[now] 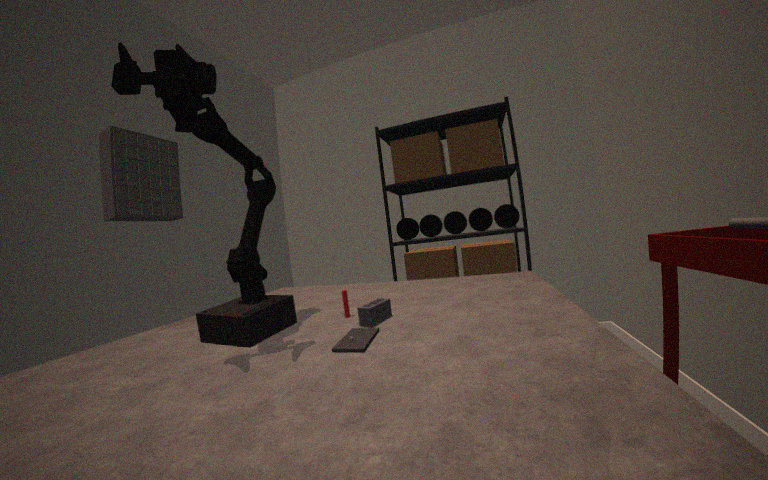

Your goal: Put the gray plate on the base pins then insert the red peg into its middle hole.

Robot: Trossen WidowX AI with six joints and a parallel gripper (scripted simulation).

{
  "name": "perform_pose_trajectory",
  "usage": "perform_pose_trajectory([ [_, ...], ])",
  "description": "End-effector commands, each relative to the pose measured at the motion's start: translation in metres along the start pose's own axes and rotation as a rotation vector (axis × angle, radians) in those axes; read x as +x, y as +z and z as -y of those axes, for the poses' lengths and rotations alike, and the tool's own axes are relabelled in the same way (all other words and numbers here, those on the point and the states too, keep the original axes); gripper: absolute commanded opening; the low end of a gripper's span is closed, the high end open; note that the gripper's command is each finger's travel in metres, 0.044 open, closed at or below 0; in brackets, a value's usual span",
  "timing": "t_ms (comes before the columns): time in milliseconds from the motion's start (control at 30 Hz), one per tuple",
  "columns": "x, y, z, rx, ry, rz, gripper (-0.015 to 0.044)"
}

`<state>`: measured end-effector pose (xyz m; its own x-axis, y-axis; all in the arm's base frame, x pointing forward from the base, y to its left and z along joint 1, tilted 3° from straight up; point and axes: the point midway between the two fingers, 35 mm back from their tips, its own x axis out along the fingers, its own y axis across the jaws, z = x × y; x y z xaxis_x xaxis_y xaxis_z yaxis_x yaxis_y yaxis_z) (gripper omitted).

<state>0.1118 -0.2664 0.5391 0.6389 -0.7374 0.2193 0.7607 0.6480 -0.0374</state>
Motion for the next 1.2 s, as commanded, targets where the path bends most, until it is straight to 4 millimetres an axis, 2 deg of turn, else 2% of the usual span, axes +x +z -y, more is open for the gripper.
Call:
perform_pose_trajectory([
  [0,0.031,-0.041,-0.023,0.016,0.092,-0.119,0.044],
  [167,0.061,-0.095,-0.071,-0.022,0.233,-0.274,0.044],
  [300,0.073,-0.138,-0.12,-0.088,0.366,-0.396,0.044],
  [367,0.074,-0.159,-0.147,-0.132,0.439,-0.455,0.044],
  [567,0.058,-0.221,-0.226,-0.307,0.661,-0.618,0.044],
  [700,0.033,-0.258,-0.279,-0.45,0.836,-0.721,0.044],
  [833,-0.006,-0.292,-0.329,-0.613,1.024,-0.809,0.044],
  [1000,-0.068,-0.327,-0.378,-0.857,1.27,-0.884,0.044],
  [1167,-0.142,-0.356,-0.407,-1.177,1.547,-0.902,0.044],
])
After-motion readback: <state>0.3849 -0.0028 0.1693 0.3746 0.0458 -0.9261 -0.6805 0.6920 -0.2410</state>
